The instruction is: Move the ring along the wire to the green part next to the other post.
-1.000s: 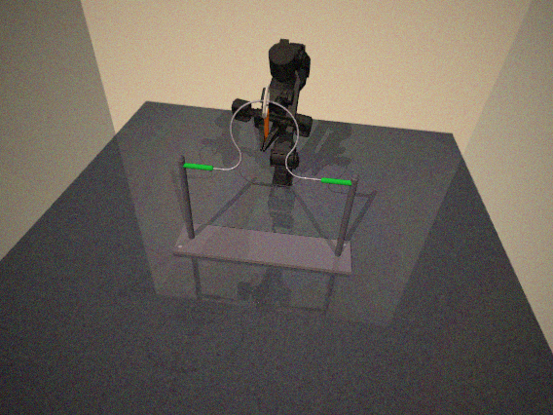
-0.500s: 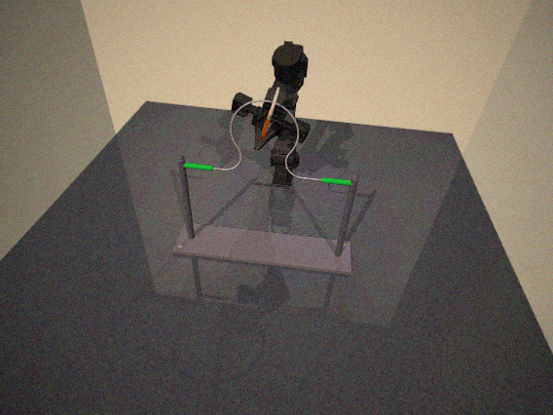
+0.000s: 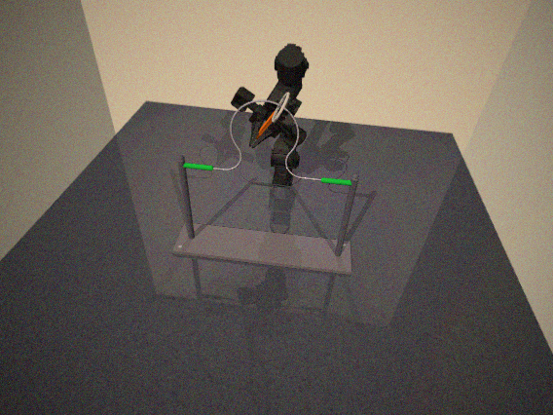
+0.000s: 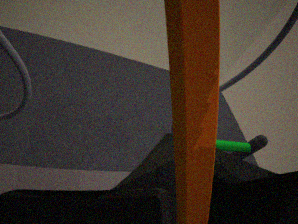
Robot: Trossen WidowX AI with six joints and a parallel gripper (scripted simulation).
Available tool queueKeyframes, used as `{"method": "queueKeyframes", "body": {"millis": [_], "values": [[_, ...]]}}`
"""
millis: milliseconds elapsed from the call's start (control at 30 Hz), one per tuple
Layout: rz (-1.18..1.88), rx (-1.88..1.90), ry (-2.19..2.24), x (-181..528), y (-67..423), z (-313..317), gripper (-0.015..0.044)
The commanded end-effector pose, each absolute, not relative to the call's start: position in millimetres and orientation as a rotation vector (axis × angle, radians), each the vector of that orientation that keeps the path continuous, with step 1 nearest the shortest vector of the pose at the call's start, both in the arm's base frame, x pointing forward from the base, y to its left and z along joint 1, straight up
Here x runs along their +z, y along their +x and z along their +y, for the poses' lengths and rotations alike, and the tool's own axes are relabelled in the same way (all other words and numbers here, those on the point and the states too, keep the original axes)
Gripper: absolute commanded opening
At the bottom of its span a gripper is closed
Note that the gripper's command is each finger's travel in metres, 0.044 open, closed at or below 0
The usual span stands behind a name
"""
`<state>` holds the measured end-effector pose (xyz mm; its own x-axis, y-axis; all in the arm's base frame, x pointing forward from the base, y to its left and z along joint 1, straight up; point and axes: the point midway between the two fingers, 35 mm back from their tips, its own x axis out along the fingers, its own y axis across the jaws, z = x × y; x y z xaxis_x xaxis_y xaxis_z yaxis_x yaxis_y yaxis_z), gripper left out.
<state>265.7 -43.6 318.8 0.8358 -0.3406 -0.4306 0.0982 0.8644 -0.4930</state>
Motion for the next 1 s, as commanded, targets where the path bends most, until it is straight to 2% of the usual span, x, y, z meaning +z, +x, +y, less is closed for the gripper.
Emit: {"method": "queueKeyframes", "body": {"millis": [0,967], "values": [[0.521,-0.259,-0.533,321.3,264.7,-45.5,-0.0150],[0.462,-0.374,-0.923,333.0,264.7,-58.8,-0.0150]]}}
